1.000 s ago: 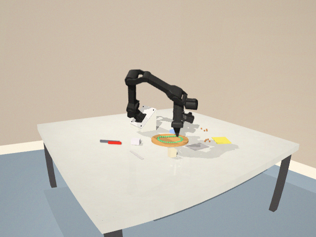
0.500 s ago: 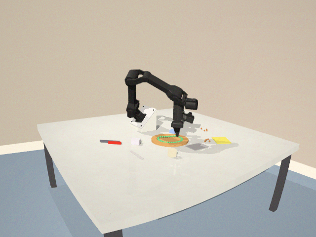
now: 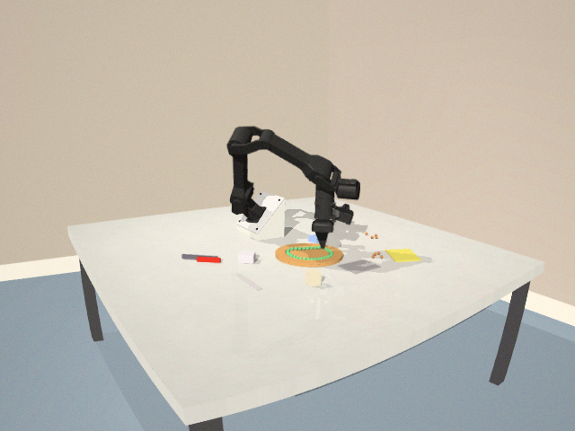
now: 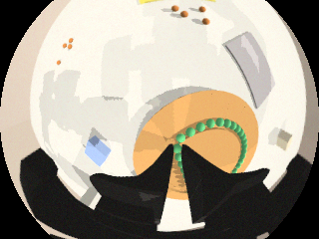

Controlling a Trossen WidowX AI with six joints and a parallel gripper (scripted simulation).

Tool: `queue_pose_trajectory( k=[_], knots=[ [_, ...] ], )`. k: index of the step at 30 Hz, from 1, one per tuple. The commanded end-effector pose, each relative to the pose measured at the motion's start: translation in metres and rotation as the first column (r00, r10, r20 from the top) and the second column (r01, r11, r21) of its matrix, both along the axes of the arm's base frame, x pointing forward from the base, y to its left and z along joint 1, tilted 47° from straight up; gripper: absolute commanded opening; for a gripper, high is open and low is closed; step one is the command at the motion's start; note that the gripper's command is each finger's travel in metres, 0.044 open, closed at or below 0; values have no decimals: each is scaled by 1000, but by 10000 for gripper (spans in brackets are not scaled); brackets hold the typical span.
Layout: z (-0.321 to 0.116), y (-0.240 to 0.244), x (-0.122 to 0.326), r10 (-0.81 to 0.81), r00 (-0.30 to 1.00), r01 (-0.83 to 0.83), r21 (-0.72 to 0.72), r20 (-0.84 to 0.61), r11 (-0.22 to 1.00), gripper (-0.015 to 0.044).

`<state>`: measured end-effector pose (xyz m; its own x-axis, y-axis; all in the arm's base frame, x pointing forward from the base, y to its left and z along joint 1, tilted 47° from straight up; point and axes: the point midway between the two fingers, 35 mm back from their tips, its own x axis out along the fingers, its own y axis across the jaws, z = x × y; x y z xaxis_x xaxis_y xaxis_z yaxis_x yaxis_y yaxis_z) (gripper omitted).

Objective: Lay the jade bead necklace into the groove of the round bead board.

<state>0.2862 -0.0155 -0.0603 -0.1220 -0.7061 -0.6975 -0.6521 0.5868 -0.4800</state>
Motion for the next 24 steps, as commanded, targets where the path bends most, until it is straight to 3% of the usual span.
queue_pose_trajectory(
  k=[1,24],
  knots=[
    [0,0,0,0,1000,0,0,1,1000,0],
    [-4,5,-2,5,1000,-5,-5,-6,1000,0]
  ],
)
